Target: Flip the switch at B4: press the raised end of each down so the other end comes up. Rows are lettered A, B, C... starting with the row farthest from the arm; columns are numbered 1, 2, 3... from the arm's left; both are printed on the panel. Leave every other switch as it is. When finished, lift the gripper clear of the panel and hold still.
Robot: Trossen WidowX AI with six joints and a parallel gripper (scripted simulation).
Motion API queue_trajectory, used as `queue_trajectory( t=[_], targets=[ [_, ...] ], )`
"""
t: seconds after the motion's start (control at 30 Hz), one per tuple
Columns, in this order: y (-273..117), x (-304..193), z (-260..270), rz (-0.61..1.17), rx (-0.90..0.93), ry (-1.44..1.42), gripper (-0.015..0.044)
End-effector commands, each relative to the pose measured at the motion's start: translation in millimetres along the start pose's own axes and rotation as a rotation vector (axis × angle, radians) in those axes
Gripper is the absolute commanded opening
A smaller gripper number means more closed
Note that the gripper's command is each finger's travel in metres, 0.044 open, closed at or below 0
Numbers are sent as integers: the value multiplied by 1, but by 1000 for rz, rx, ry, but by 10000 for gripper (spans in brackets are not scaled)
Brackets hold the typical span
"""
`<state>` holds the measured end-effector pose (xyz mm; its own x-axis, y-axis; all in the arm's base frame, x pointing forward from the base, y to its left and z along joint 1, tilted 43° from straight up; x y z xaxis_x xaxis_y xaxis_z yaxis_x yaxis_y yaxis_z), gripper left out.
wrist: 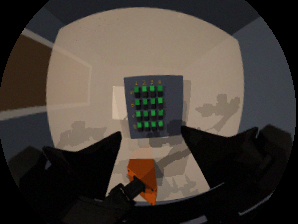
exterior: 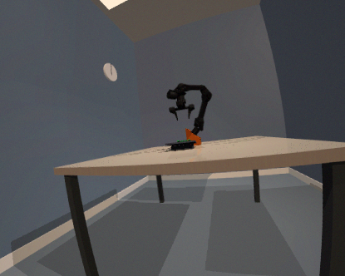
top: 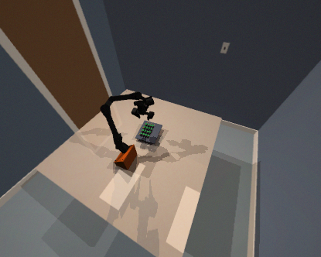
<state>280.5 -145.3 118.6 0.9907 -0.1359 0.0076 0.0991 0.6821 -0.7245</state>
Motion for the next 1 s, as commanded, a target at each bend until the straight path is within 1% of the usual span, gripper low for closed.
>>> queue_trajectory(
  t=[0.0,0.03,0.13,0.2,0.4,0.47,0.53,0.97],
  targets=[
    [3,1,-2,1,0,1,374],
    [12,3,-6,2,-2,2,347],
    [67,12,-30,14,-8,12,269],
    [91,13,-39,18,-10,16,216],
    [96,13,-40,18,-10,17,59],
    [112,12,-41,6,-7,17,6],
    [127,10,-41,-5,-4,16,0],
    [141,9,-41,-7,-3,16,0]
  ],
)
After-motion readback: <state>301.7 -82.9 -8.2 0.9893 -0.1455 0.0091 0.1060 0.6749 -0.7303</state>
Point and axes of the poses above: the point midway between the two fingers, 35 mm back from their tips, its own y axis out along the fingers, its own z axis across the jaws, x = y × z, the point moved 5 cm from there along -y, back along the fingers, and after that the axes turned 12 degrees about y, right-handed, at the moved point
